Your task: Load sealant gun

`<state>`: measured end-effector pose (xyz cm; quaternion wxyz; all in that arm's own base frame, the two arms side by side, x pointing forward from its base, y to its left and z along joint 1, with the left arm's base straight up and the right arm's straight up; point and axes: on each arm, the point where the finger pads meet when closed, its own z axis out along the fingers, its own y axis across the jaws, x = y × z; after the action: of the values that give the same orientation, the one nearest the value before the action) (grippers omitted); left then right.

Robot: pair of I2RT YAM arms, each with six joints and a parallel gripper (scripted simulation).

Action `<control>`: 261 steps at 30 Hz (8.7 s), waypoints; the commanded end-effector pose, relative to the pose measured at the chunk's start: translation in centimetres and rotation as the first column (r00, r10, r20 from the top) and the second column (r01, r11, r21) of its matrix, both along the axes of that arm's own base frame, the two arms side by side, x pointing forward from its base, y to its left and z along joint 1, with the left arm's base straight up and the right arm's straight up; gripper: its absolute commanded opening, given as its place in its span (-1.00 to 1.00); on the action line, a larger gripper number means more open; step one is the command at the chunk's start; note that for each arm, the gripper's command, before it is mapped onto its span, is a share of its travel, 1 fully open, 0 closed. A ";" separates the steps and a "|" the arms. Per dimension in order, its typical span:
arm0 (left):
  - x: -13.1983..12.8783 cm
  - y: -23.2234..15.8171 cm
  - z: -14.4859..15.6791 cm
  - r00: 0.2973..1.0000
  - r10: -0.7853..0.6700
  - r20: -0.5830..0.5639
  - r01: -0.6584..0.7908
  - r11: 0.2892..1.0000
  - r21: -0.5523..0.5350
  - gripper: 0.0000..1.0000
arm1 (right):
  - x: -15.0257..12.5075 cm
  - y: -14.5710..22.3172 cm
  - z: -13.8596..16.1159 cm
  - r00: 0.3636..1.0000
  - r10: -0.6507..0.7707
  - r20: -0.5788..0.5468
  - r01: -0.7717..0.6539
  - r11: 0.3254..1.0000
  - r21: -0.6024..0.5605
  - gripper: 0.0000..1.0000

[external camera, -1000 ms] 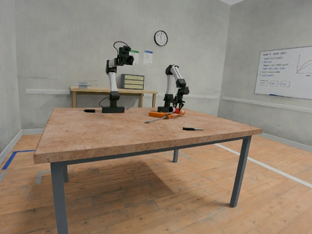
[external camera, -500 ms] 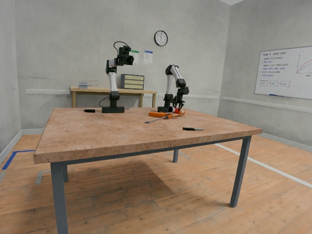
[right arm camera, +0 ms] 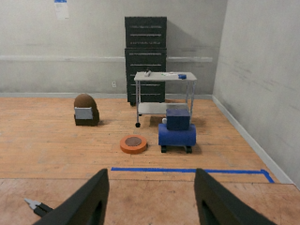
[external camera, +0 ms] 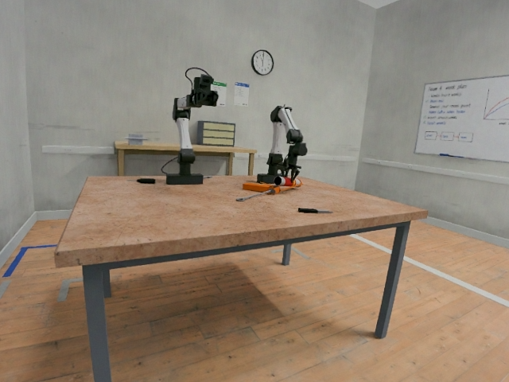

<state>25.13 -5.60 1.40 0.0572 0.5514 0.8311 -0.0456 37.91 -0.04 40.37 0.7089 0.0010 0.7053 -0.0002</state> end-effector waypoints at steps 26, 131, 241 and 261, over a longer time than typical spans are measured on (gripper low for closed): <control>1.7 -0.2 1.5 0.999 0.014 0.050 -0.015 1.000 0.015 -1.00 | -0.7 0.2 1.7 0.999 0.001 0.032 -0.002 1.000 0.003 0.00; 0.9 0.8 -1.5 0.999 0.013 0.043 -0.020 0.986 0.166 -1.00 | -0.7 0.2 1.7 0.999 0.002 0.032 -0.002 1.000 0.003 0.00; 0.0 0.4 -2.0 1.000 0.008 -0.016 -0.006 0.989 0.148 -1.00 | -0.7 0.2 1.7 0.999 0.001 0.032 -0.002 1.000 0.003 0.00; 0.3 0.3 -2.0 1.000 0.018 -0.006 -0.017 0.990 0.141 0.42 | -0.7 0.2 1.7 0.999 0.002 0.032 -0.002 1.000 0.003 0.00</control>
<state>24.85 -5.02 -0.70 0.0041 0.5502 0.8349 0.0160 37.91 -0.04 40.37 0.7089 0.0011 0.7053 -0.0002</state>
